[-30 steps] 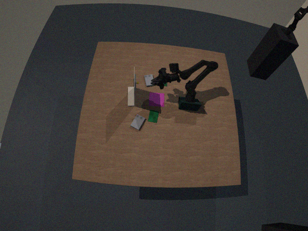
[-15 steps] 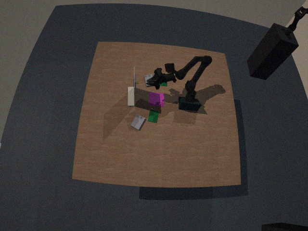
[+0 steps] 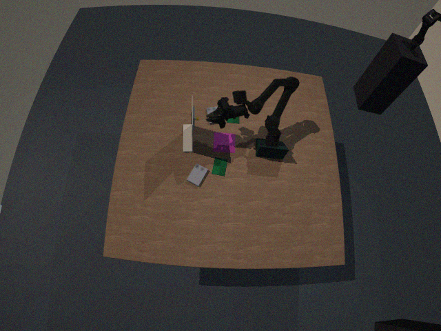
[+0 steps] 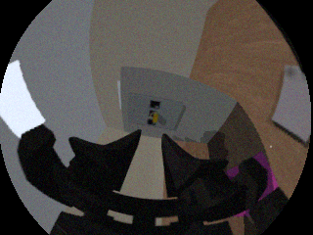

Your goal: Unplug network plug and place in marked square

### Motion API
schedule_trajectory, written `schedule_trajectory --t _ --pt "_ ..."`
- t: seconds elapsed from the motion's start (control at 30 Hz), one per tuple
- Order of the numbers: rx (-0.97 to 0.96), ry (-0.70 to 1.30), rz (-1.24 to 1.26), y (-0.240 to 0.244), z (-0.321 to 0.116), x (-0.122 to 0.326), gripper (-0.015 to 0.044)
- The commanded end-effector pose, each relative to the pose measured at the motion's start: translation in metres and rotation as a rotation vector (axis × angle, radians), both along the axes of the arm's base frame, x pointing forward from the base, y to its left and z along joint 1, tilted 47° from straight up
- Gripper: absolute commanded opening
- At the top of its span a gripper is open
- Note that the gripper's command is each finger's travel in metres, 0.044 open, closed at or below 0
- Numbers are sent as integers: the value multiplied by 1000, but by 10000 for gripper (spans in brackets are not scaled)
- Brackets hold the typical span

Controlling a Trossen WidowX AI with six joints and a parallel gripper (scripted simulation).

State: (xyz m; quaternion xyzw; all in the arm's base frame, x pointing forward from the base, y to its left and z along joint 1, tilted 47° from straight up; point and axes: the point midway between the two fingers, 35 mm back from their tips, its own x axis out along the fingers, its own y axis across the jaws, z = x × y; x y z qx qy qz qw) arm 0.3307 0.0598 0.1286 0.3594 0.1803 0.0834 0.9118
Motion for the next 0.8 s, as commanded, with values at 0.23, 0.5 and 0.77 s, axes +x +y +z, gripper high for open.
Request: schedule_trajectory --t 0.23,0.5,0.77 --pt "4 0 -4 1 0 13 156" --pt "4 0 -4 2 0 22 156" --pt "4 -1 -4 3 -1 31 156"
